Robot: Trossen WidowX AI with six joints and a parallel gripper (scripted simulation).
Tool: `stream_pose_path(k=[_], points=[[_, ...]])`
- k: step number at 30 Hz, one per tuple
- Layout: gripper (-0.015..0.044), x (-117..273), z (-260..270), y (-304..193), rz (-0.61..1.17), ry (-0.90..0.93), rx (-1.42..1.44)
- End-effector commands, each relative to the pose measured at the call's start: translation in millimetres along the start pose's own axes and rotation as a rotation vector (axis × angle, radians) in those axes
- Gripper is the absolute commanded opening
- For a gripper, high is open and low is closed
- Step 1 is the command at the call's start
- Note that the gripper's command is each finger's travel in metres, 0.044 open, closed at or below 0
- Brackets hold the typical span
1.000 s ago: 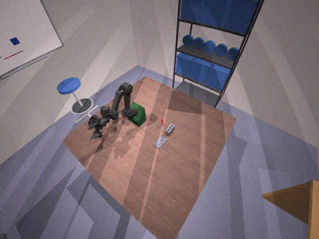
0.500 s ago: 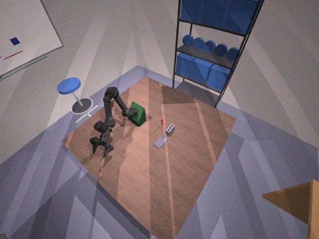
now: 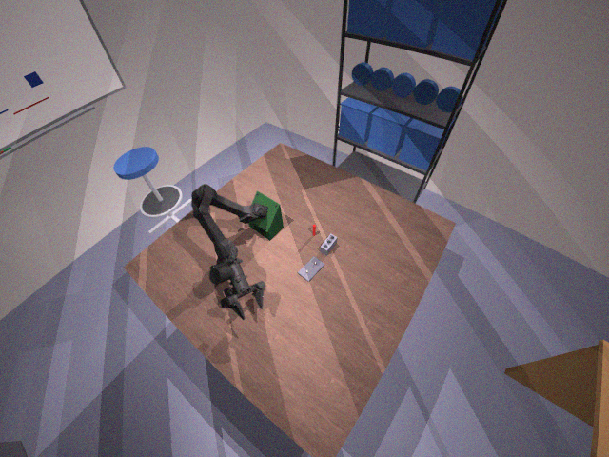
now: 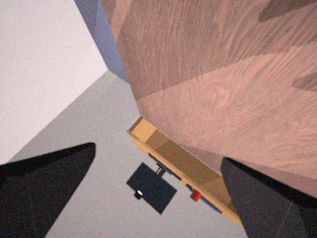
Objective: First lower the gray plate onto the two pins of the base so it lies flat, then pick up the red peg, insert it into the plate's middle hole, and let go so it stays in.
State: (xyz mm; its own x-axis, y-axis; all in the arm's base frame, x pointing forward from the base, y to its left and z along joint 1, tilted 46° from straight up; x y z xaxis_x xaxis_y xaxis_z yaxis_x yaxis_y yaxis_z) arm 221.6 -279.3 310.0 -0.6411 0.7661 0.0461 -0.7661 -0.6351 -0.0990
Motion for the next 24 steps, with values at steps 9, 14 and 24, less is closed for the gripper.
stream_pose_path(k=[9,14,24], points=[[0.044,-39,-95,-95,0.09,-0.439,0.05],[0.044,-38,-133,-127,0.104,-0.589,0.105],[0.044,2,-232,-202,0.108,-0.95,0.373]])
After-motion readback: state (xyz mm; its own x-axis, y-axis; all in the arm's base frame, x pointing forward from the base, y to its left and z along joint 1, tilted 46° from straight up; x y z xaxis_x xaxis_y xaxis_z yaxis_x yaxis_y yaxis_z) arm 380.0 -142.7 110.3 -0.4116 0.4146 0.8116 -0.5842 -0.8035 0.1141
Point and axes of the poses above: the point midway between the two fingers, 35 mm back from their tips, its own x axis back along the fingers, its own z axis across the jaws, y = z × x, the point moved 4 cm from there along x, back along the fingers, and after that the axes turned 6 degrees about x, right-handed, at the moved point
